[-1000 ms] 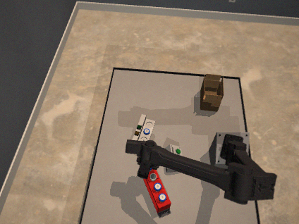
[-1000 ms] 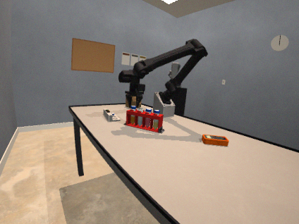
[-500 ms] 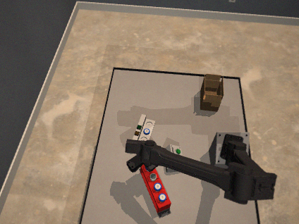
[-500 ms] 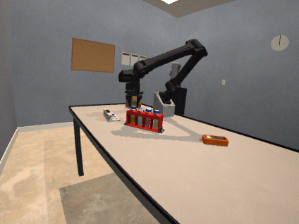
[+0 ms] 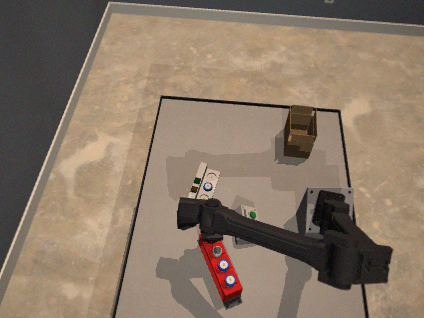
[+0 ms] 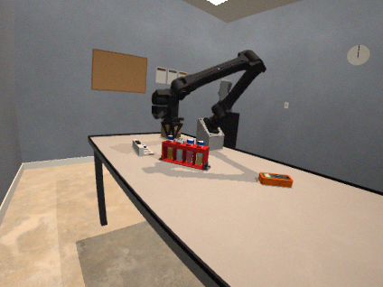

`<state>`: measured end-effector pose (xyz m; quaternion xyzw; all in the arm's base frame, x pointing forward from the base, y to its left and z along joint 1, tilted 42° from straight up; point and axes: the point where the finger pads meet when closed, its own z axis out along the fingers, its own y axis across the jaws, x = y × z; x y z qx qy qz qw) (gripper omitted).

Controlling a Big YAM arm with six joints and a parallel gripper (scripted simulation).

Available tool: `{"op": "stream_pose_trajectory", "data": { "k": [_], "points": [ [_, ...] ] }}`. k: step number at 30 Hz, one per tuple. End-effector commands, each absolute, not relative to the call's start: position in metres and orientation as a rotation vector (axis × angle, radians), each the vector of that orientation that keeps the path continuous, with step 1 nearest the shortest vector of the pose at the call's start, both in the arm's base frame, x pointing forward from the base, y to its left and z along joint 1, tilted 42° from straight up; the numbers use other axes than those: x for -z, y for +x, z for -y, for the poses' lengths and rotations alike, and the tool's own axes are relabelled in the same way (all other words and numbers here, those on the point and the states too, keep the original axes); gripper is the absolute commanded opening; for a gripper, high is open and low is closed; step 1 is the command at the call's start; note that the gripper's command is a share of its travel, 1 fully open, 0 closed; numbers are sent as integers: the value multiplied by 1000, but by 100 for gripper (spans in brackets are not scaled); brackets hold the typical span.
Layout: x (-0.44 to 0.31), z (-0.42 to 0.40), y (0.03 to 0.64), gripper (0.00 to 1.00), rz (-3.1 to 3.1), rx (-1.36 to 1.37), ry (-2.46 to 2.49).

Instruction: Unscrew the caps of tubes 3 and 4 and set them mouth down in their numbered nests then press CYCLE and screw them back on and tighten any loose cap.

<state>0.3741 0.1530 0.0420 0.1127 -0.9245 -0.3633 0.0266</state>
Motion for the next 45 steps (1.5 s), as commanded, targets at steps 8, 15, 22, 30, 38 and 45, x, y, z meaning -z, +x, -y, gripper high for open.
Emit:
{"op": "stream_pose_trajectory", "data": {
  "k": [8,15,22,30,38,45],
  "points": [
    [-49,-151,385,0,2857,1093,135],
    [-49,-151,385,0,2857,1093,135],
    [-49,-151,385,0,2857,1093,135],
    [-75,-132,398,0,2890,1101,142],
    [-71,-114,399,0,2836,1070,-26],
    [-29,-69,409,0,2824,1054,-139]
  ]
}}
